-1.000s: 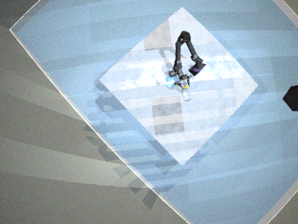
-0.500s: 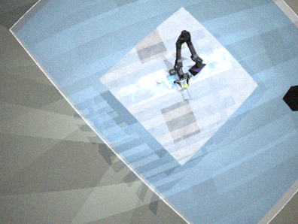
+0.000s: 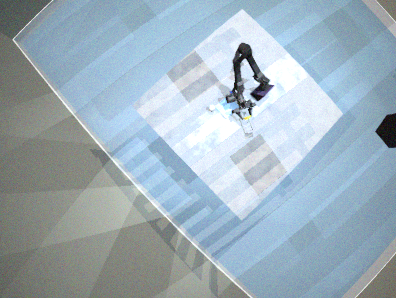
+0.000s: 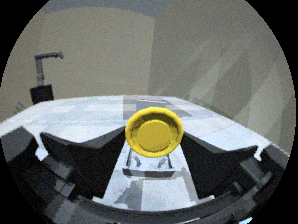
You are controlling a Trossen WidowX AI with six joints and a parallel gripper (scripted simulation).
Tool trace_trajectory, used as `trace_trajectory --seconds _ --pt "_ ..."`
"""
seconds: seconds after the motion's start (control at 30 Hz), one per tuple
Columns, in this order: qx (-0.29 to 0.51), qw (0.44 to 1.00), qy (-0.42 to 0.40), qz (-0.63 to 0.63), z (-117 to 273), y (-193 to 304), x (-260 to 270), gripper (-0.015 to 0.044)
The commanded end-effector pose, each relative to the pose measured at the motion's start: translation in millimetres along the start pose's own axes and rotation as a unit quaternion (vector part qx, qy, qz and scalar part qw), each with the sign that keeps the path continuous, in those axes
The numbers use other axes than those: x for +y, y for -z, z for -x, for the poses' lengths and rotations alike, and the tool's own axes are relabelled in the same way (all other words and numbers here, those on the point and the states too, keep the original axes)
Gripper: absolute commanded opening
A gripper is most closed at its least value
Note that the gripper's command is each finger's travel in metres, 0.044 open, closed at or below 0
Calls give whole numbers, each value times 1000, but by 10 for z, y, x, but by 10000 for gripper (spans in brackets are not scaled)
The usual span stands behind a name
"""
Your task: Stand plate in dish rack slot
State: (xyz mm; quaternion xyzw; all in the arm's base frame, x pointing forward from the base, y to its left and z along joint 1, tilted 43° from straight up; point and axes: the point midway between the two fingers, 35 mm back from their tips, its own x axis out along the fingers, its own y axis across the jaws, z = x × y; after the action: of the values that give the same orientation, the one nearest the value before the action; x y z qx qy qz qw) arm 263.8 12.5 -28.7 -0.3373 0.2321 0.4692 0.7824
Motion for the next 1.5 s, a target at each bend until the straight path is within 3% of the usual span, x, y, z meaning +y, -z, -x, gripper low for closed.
trace_trajectory --seconds 0.0,0.9,1.4,1.47 --pt "0 1000 -2 -1 -52 -7 10 0" --pt "5 1000 -1 -3 -157 145 15 0" --pt "4 1000 -1 -1 -157 150 14 394" --pt "4 1000 -1 -1 -157 150 14 400"
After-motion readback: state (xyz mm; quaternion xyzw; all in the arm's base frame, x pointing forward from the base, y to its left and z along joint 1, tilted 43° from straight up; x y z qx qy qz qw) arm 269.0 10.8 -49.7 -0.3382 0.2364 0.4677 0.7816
